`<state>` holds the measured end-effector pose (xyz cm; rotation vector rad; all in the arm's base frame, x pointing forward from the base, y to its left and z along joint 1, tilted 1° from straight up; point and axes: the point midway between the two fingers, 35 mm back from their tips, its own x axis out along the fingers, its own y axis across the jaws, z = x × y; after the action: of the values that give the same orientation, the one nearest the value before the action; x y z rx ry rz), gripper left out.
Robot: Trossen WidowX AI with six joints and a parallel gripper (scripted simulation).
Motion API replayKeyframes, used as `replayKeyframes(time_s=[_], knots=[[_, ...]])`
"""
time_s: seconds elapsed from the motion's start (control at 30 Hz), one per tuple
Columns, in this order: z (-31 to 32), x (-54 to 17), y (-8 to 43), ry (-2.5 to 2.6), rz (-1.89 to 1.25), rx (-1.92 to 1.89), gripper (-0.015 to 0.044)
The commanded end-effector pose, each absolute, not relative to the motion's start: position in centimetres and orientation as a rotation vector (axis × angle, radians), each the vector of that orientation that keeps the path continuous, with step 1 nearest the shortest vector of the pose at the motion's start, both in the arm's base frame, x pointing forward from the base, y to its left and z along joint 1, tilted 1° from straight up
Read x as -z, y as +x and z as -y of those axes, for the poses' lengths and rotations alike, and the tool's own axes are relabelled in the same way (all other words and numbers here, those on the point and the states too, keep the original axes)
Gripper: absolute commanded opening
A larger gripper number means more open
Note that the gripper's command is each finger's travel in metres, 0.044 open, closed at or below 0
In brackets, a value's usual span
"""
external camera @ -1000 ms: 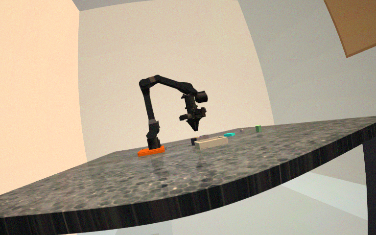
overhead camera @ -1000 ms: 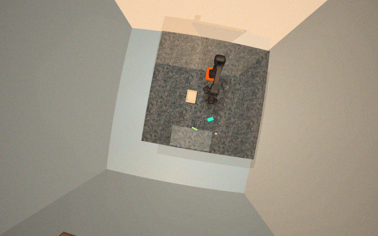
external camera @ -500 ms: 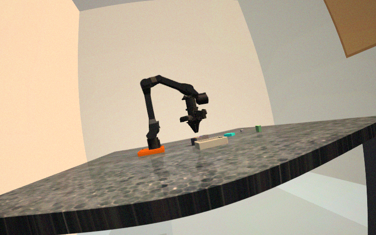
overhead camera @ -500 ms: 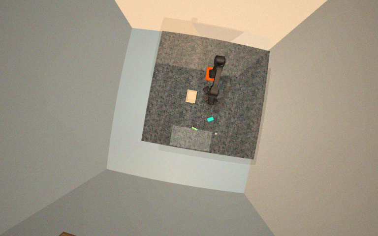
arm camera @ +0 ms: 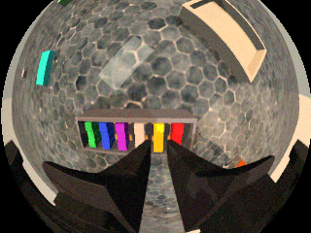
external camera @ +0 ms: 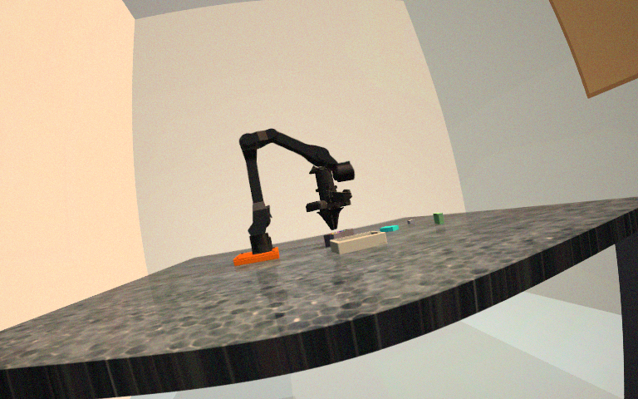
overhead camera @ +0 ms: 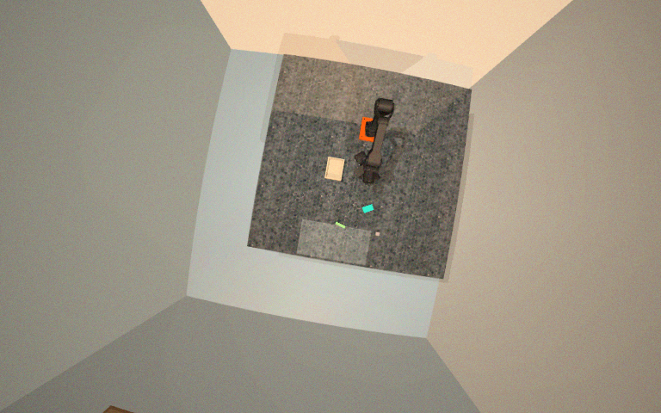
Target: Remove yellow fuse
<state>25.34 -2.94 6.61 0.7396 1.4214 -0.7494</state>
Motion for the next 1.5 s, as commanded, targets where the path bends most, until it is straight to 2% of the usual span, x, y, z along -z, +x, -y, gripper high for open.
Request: replayKeyframes(time_s=[0.0,1.1,1.47], knots=[[2.9,-6.1,25.3,0.744,-1.425,0.751,0.0066],[2.9,-4.8,25.2,0.744,-1.425,0.751,0.0066],[2.9,-4.9,25.2,0.74,-1.424,0.752,0.0]])
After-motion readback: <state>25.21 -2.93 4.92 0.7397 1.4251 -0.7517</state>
